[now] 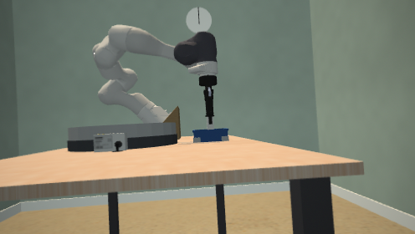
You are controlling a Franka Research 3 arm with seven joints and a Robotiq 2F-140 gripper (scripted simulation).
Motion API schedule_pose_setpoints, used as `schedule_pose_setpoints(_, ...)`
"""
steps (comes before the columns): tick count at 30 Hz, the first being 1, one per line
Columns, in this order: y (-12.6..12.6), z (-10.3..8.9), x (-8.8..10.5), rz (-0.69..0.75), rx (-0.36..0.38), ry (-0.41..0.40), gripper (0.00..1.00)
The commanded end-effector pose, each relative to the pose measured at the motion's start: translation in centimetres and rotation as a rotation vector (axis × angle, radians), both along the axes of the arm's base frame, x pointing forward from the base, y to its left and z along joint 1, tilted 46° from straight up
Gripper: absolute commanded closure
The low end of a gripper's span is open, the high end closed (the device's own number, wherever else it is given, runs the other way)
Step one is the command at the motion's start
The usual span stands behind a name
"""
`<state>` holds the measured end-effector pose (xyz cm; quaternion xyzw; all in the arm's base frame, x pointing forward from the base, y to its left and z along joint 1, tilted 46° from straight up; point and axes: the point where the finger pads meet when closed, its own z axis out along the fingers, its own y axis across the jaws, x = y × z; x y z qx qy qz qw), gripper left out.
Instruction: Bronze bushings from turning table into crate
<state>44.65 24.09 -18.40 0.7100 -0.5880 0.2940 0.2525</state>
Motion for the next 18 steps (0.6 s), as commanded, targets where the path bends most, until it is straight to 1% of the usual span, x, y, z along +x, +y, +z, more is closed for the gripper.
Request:
schedule_pose_setpoints(1, 0.05, -0.07, 0.08, 0.002, 0.002, -0.005, 1.00)
schedule_pose_setpoints(4, 0.05, -0.07, 0.08, 0.002, 0.002, -0.005, 1.00)
schedule_pose_setpoints(5, 0.05, -0.07, 0.08, 0.002, 0.002, -0.005, 0.90)
schedule_pose_setpoints(18, 0.05, -0.07, 0.08, 0.002, 0.002, -0.005, 0.90)
